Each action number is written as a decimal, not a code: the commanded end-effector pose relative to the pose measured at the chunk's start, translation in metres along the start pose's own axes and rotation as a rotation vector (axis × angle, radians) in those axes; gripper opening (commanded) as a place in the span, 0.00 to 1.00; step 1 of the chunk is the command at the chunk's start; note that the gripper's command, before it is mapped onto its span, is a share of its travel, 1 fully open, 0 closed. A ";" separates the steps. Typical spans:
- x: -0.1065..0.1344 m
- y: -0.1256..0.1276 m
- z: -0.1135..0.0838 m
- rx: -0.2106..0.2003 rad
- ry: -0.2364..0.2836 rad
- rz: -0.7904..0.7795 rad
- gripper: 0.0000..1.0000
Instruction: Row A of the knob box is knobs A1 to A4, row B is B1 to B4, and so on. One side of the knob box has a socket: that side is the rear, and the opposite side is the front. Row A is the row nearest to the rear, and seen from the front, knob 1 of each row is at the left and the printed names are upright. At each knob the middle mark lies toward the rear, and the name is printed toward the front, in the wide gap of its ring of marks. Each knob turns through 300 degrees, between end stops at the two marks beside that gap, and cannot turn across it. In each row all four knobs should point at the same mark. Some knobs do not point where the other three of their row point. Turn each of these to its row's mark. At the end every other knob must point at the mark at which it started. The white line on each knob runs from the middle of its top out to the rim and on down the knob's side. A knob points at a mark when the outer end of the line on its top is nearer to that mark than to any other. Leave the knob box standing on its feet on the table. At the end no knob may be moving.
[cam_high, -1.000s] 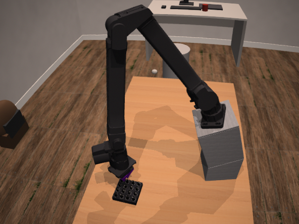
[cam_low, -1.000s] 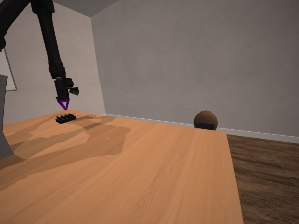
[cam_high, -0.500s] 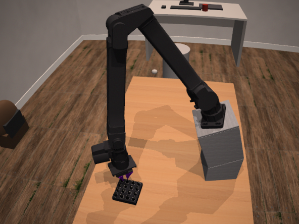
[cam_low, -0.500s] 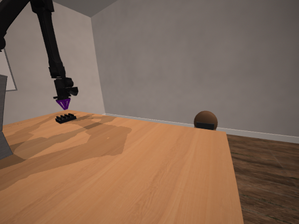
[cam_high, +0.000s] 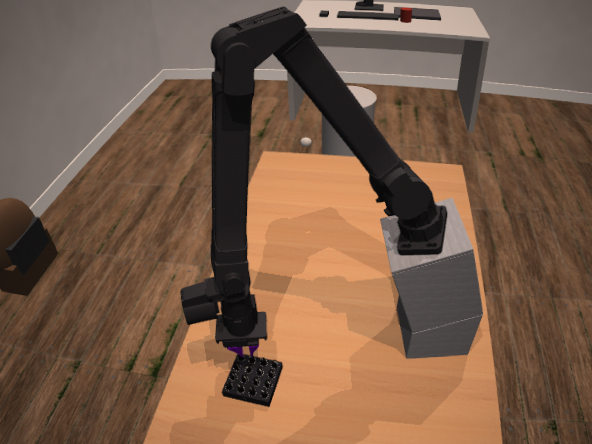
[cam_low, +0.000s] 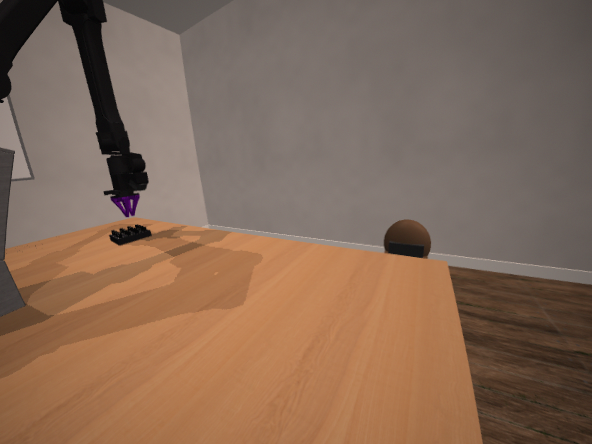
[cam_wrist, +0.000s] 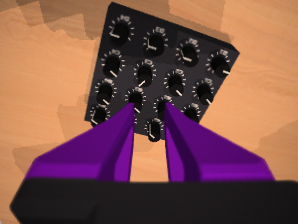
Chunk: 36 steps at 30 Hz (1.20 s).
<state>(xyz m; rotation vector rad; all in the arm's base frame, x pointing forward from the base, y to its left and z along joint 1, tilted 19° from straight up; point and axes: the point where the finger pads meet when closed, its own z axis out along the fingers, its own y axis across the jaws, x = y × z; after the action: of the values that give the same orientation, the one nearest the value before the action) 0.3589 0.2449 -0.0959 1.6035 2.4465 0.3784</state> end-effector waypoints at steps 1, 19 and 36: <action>0.008 0.011 -0.014 -0.032 0.006 0.154 0.19; 0.007 0.011 -0.015 -0.031 0.008 0.280 0.19; 0.007 0.011 -0.015 -0.031 0.008 0.279 0.19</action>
<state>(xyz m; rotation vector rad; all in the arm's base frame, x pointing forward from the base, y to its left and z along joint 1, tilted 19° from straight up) 0.3586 0.2460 -0.0942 1.9455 2.2242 0.4209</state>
